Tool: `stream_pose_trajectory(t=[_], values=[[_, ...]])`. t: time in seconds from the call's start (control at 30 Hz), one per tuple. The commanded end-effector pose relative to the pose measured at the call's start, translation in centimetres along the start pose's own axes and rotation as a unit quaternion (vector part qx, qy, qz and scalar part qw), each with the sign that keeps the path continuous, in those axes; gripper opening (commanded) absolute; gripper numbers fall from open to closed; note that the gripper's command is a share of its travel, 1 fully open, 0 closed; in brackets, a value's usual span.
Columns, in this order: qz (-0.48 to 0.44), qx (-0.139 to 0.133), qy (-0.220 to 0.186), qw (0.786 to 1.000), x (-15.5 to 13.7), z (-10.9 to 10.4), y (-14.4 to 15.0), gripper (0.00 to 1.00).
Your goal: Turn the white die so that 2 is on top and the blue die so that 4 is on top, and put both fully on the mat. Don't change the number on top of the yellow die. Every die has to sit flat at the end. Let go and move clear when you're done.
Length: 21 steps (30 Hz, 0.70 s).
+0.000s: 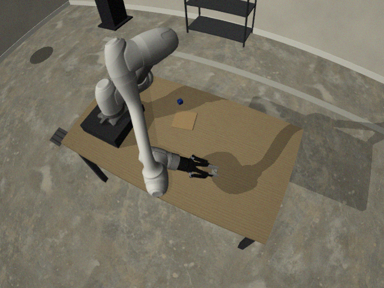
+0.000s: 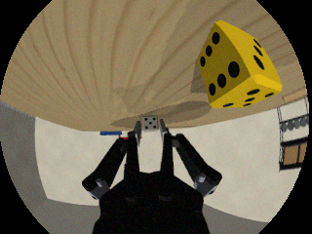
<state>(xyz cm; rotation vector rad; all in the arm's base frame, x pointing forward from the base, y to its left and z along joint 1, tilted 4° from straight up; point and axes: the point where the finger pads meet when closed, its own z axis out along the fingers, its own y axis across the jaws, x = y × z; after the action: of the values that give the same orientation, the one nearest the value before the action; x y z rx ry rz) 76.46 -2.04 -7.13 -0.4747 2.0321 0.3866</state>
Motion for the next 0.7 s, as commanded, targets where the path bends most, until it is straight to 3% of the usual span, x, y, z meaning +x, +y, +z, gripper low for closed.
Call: stream_pose_trajectory(t=[0.0, 0.67], values=[[0.0, 0.001, -0.001, 1.0, 0.0, 0.0, 0.1, 0.35], [0.0, 0.001, -0.001, 1.0, 0.0, -4.8, 0.1, 0.35]])
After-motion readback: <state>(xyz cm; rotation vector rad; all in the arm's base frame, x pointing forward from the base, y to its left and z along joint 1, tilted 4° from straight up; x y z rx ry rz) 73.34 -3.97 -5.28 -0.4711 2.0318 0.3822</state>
